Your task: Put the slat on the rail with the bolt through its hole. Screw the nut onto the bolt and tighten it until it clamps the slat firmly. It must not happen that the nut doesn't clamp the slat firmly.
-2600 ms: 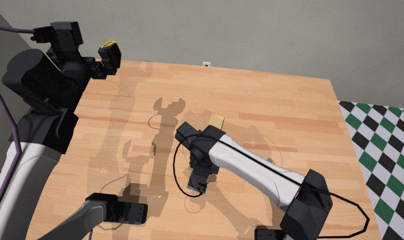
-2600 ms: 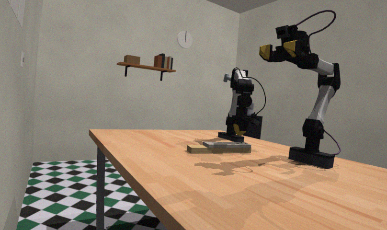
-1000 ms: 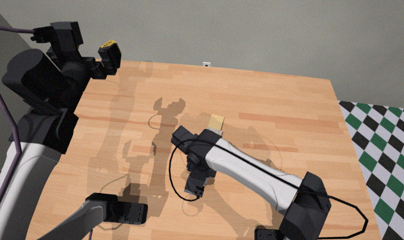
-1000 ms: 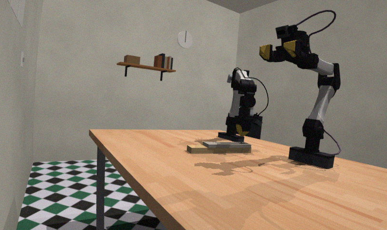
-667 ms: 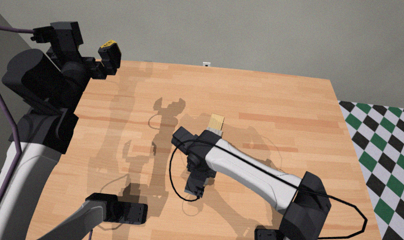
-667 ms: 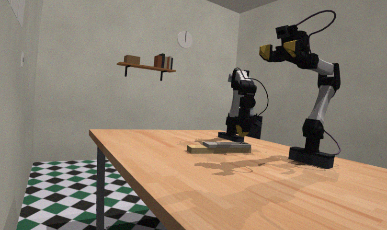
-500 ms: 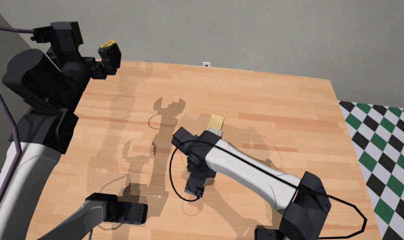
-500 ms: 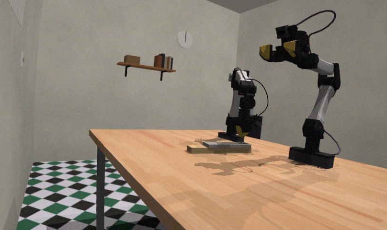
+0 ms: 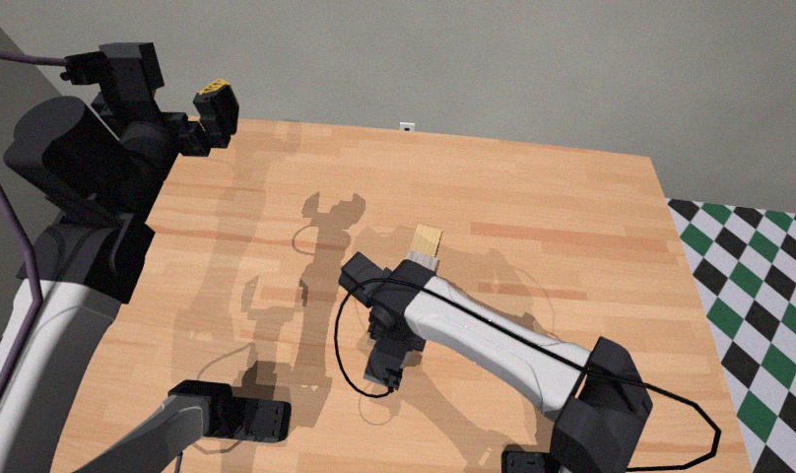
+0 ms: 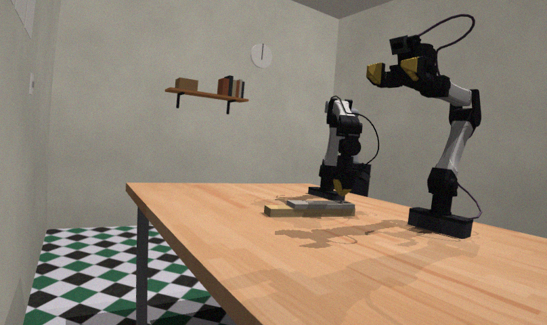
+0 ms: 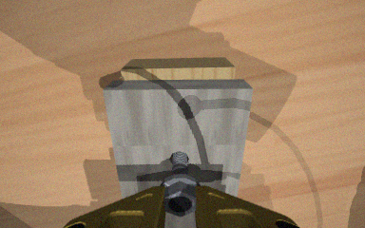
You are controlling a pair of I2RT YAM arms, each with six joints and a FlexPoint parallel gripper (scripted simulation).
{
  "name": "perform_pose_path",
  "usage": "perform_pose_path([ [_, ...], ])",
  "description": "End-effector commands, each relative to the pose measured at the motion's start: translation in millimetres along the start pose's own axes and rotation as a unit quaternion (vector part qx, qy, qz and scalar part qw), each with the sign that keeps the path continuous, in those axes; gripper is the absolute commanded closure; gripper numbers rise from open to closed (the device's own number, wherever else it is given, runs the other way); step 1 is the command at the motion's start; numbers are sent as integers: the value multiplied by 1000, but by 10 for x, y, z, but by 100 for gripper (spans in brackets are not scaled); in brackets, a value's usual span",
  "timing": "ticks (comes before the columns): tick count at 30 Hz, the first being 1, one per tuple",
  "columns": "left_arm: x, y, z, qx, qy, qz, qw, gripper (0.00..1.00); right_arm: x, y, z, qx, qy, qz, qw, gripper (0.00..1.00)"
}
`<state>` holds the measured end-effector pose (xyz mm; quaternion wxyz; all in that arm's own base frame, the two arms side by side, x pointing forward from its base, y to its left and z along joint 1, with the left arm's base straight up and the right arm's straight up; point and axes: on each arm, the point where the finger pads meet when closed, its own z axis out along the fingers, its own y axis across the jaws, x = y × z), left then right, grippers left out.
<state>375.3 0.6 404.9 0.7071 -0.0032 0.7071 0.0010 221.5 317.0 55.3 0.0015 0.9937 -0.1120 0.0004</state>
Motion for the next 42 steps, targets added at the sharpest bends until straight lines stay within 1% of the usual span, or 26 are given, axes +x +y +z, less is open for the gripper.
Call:
perform_pose_path([
  [1,-6,-6,-6,3,-5,2,1000,0,7,-49,67,6,1,1,1000,86],
  [24,-6,-6,-6,3,-5,2,1000,0,5,-45,197,5,1,1,1000,86],
  [42,-6,-6,-6,3,-5,2,1000,0,26,-49,-18,7,2,1,1000,86],
])
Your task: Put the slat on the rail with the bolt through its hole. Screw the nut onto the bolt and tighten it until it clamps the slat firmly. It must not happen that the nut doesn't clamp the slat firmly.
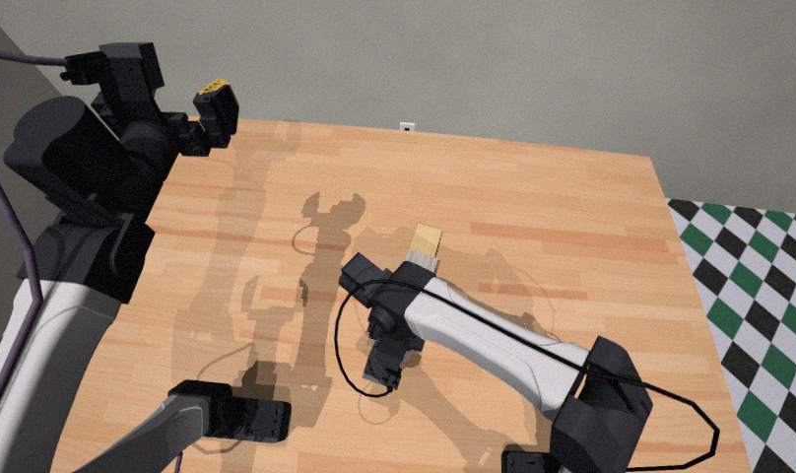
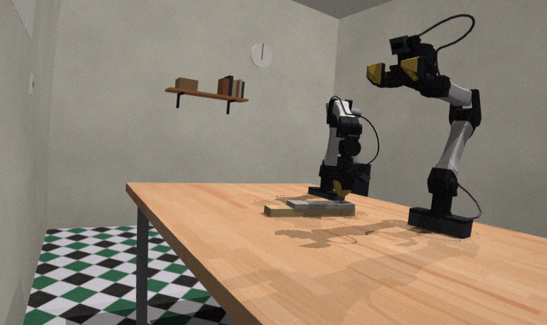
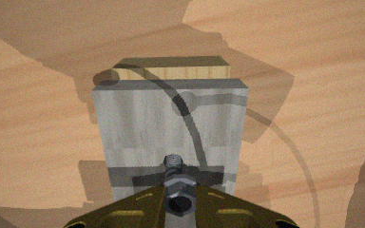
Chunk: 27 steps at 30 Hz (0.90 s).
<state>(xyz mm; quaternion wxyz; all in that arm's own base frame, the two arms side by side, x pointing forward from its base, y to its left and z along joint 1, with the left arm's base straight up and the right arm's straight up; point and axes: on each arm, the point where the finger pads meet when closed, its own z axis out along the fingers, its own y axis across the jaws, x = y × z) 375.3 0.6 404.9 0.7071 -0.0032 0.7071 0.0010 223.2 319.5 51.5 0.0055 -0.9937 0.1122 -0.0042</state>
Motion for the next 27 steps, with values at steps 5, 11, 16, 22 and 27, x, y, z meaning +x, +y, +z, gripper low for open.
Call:
perform_pose_path([
  [5,-6,-6,-6,3,-5,2,1000,0,48,-6,-111,0,-1,1,1000,86],
  [11,-6,-6,-6,3,-5,2,1000,0,87,14,-177,0,-1,1,1000,86],
  [16,-6,-6,-6,3,-5,2,1000,0,107,25,-211,0,-1,1,1000,86],
  [22,-6,-6,-6,3,-5,2,1000,0,143,46,-278,0,-1,0,1000,86],
  [27,-6,-6,-6,3,-5,2,1000,0,157,46,-343,6,2,0,1000,86],
])
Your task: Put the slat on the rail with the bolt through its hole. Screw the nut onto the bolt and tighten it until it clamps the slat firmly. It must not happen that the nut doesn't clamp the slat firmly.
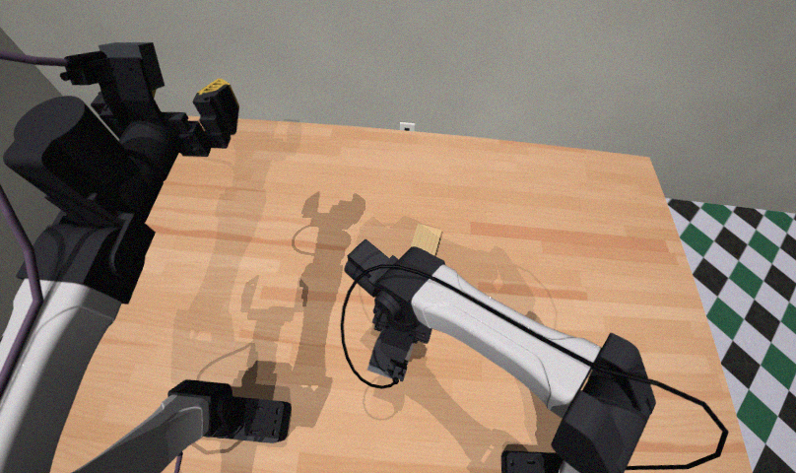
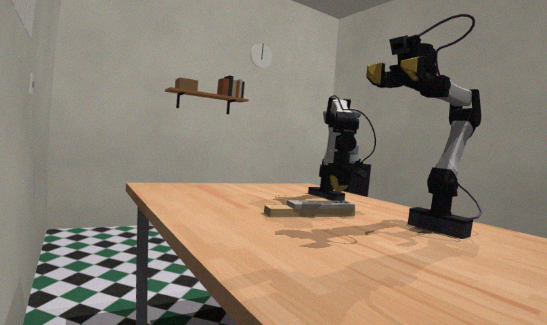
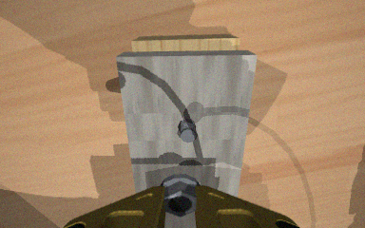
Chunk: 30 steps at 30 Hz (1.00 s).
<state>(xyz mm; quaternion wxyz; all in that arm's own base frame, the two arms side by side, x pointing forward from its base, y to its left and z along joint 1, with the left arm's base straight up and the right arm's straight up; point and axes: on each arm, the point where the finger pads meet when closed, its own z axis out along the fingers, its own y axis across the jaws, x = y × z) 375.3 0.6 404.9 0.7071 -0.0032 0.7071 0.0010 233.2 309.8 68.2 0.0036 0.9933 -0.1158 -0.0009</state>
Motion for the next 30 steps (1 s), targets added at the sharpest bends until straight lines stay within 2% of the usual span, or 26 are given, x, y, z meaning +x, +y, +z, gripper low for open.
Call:
perform_pose_path([
  [1,-6,-6,-6,3,-5,2,1000,0,37,-21,-190,17,7,-4,1000,86],
  [19,-6,-6,-6,3,-5,2,1000,0,39,-22,-216,20,8,-2,1000,86],
  [30,-6,-6,-6,3,-5,2,1000,0,-93,-37,-180,14,5,0,1000,86],
])
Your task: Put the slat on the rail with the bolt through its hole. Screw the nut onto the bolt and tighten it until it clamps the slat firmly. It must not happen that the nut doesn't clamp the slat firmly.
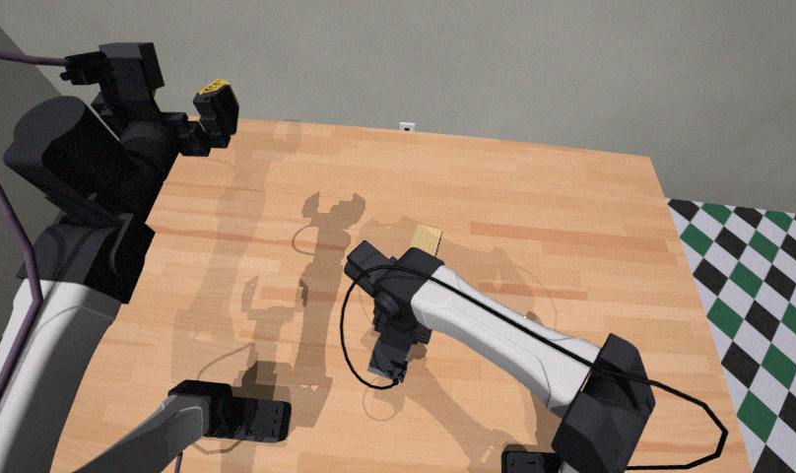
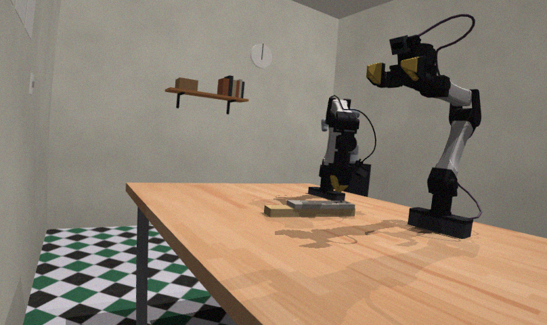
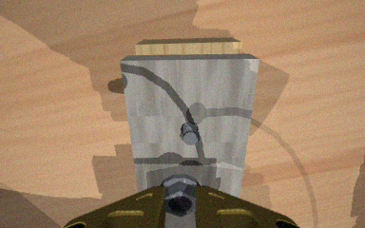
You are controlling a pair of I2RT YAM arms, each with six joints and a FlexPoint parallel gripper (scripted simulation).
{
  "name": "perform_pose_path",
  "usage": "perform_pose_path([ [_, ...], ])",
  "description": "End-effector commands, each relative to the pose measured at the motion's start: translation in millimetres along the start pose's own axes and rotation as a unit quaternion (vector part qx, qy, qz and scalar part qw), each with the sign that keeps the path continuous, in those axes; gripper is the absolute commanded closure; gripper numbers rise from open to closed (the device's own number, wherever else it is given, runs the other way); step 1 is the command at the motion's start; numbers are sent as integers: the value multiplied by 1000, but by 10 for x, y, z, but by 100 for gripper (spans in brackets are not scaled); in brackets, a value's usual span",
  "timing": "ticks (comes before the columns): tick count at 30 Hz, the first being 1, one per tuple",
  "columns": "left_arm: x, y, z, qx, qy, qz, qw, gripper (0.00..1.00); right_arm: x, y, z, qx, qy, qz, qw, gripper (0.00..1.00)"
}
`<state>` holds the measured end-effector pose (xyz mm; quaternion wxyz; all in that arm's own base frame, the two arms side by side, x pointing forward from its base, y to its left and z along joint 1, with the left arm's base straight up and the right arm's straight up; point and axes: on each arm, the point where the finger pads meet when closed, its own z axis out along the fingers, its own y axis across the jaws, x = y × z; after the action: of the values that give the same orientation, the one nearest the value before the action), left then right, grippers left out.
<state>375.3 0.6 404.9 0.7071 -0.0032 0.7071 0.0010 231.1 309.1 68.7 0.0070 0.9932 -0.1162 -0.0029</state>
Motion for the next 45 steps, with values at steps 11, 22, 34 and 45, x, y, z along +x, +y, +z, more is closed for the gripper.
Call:
perform_pose_path([
  [11,-6,-6,-6,3,-5,2,1000,0,-123,-66,-175,18,6,-1,1000,86],
  [22,-6,-6,-6,3,-5,2,1000,0,-105,-86,-89,13,4,-3,1000,86],
  [34,-6,-6,-6,3,-5,2,1000,0,-104,-88,-89,14,5,-3,1000,86],
  [45,-6,-6,-6,3,-5,2,1000,0,-102,-93,-18,13,4,-3,1000,86],
])
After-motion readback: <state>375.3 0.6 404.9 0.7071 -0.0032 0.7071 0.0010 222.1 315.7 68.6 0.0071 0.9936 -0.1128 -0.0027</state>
